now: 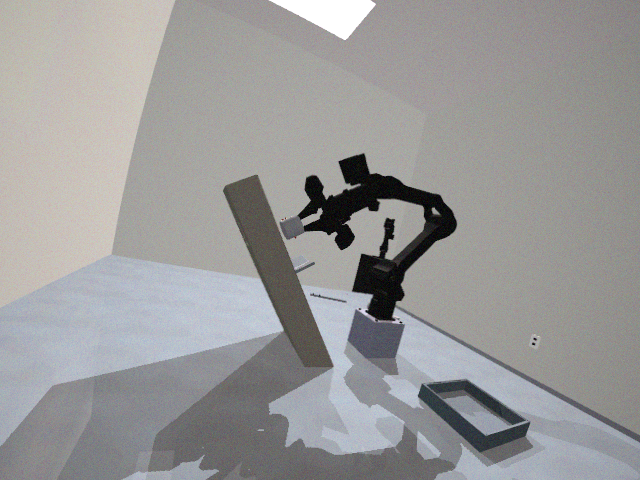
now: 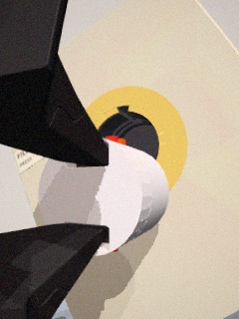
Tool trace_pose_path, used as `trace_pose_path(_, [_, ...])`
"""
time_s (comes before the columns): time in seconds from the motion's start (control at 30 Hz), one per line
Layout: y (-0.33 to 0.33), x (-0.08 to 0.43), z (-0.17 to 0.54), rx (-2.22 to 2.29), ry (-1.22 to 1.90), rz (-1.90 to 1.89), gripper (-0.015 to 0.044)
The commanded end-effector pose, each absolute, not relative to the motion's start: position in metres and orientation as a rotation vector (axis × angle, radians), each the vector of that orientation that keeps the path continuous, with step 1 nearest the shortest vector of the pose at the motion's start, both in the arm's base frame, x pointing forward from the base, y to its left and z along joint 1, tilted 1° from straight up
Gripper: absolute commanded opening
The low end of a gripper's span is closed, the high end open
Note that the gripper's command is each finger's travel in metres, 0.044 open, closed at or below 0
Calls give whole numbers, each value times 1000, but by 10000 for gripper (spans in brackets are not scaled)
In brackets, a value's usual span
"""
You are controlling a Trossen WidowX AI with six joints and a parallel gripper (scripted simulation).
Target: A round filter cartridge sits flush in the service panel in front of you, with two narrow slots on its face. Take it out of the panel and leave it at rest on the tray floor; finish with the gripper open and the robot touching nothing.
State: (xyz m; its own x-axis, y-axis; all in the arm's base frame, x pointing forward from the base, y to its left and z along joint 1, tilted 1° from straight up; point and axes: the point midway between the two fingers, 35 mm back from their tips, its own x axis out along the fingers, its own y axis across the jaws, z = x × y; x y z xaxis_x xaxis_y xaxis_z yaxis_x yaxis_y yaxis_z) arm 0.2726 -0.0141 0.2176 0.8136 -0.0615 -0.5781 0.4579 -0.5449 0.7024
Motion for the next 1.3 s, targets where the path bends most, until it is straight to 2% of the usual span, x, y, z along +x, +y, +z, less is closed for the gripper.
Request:
trace_pose_path(0.0, [-14, 268, 212, 2048, 286, -674, 0])
trace_pose_path(0.37, [-13, 251, 178, 2048, 287, -676, 0])
trace_pose_path(0.53, [-13, 254, 181, 2048, 293, -692, 117])
trace_pose_path(1.0, [-13, 251, 178, 2048, 288, -678, 117])
trace_pose_path(1.27, [-14, 286, 243, 2049, 285, -673, 117])
